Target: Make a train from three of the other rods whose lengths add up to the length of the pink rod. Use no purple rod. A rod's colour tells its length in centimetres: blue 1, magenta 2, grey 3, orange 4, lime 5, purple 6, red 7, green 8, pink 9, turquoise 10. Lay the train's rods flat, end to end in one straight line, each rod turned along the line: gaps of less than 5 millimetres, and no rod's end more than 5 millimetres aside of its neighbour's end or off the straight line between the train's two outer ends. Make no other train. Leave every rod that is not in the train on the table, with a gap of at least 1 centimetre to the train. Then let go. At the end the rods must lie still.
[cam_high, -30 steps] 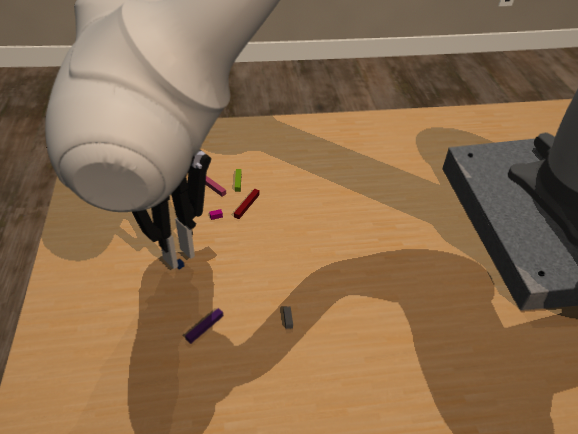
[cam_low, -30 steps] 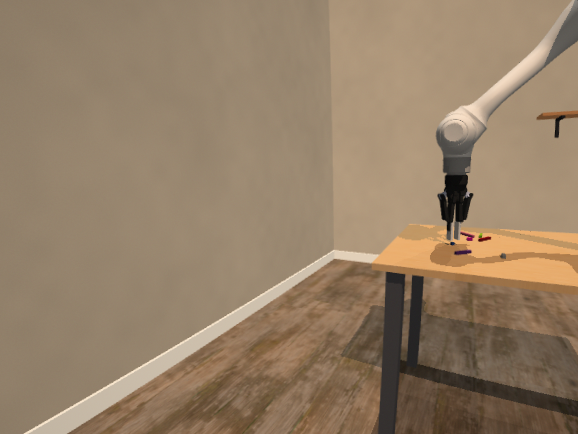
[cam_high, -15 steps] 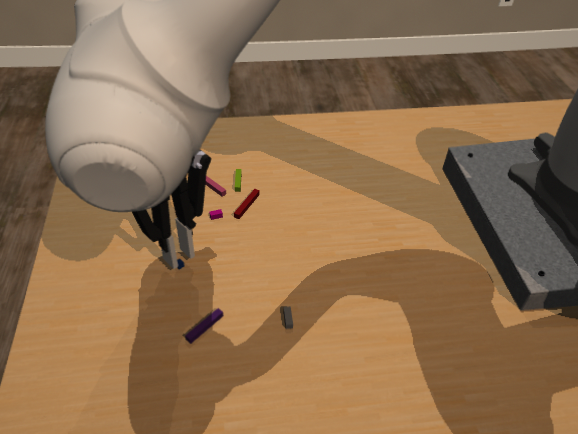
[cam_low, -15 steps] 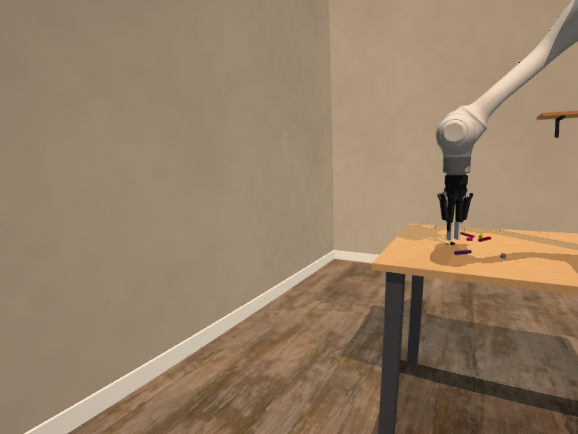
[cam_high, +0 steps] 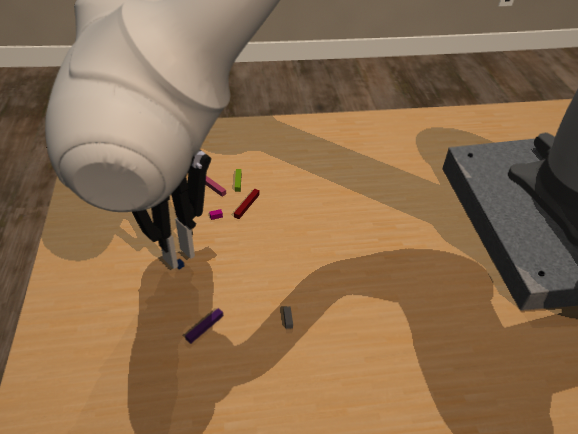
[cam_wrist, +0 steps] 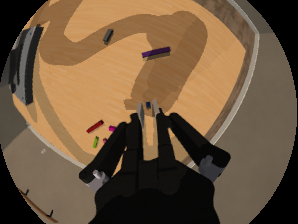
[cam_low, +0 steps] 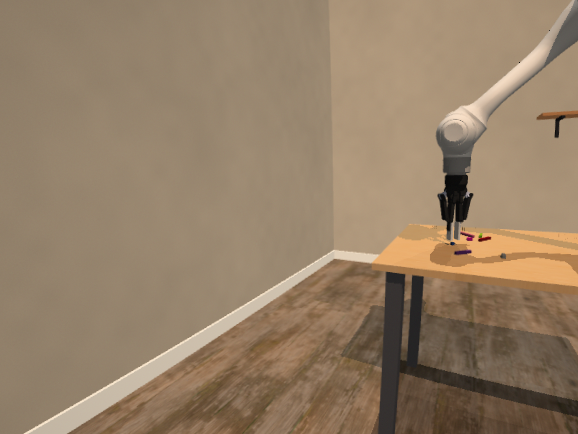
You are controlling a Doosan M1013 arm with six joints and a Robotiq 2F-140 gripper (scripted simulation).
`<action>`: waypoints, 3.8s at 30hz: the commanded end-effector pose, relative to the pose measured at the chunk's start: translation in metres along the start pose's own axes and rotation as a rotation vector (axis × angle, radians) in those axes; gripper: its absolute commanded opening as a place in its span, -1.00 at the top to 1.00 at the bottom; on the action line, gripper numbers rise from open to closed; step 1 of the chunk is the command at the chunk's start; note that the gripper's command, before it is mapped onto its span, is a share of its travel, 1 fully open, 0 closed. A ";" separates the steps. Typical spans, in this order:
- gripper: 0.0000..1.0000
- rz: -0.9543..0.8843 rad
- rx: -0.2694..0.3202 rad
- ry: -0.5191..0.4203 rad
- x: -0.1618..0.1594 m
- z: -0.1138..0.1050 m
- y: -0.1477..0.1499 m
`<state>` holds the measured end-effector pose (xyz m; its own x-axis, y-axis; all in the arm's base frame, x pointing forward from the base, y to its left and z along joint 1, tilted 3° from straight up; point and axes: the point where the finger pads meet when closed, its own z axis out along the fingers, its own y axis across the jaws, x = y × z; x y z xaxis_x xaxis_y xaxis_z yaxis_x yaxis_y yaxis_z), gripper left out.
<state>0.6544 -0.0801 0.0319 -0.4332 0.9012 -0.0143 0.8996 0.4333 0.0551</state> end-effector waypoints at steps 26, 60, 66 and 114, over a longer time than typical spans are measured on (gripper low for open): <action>0.71 0.001 0.003 0.002 0.002 0.002 -0.001; 0.71 0.001 0.003 0.002 0.002 0.018 -0.001; 0.71 0.001 0.003 0.002 0.002 0.019 -0.001; 0.94 0.001 0.003 0.002 0.002 0.019 -0.001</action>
<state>0.6582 -0.0807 0.0192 -0.4330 0.9012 -0.0184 0.8993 0.4333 0.0597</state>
